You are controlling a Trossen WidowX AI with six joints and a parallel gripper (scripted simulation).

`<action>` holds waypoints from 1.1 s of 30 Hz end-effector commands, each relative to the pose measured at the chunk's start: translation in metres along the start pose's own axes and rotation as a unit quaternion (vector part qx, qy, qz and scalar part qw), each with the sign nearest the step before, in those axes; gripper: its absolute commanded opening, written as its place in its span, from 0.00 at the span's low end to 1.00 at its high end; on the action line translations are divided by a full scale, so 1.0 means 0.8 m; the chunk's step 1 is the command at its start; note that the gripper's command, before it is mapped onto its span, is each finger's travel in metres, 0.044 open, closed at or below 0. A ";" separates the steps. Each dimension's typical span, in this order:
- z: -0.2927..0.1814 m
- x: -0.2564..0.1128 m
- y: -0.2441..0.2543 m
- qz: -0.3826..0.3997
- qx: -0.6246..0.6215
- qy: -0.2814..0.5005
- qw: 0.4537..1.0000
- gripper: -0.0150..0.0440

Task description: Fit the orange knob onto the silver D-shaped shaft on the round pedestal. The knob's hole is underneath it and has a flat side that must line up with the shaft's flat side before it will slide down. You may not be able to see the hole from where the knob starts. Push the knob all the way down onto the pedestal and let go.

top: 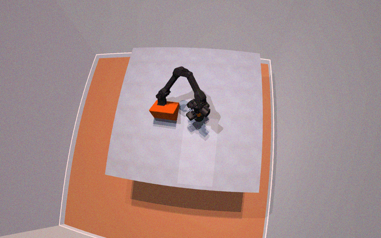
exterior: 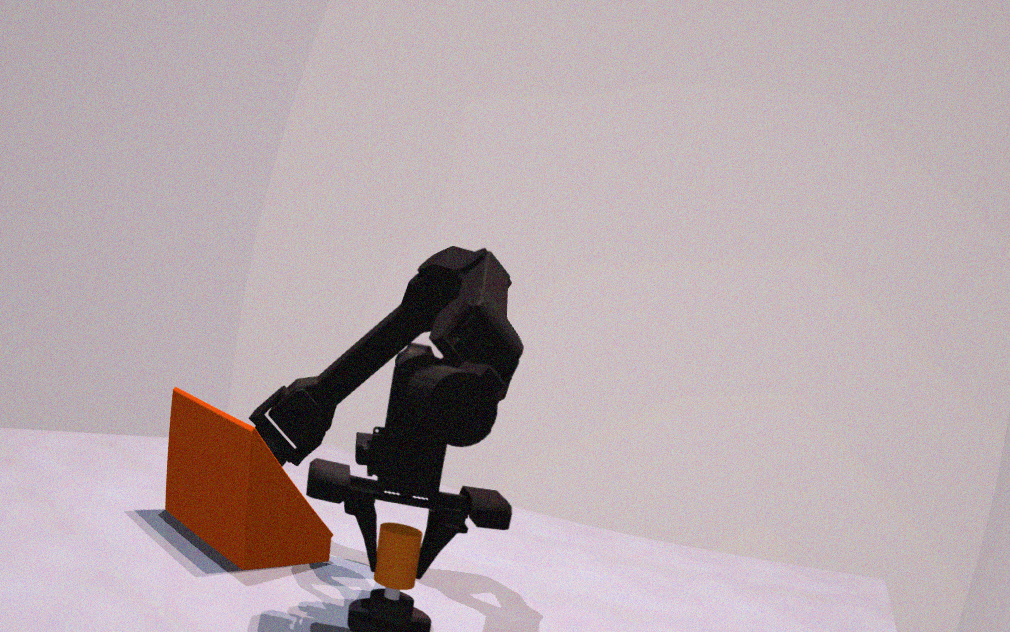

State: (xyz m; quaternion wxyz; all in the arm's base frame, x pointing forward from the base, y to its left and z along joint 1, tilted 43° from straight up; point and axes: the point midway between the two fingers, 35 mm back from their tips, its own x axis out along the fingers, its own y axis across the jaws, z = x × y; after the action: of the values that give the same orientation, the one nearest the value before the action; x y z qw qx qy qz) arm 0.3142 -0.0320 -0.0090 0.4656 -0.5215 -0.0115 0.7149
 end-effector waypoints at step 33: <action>0.000 0.000 0.001 -0.002 0.454 0.000 0.891 0.25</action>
State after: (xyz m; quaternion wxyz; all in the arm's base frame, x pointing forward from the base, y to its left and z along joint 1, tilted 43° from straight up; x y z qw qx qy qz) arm 0.3138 -0.0329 -0.0078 0.6010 -0.3573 0.2026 0.6857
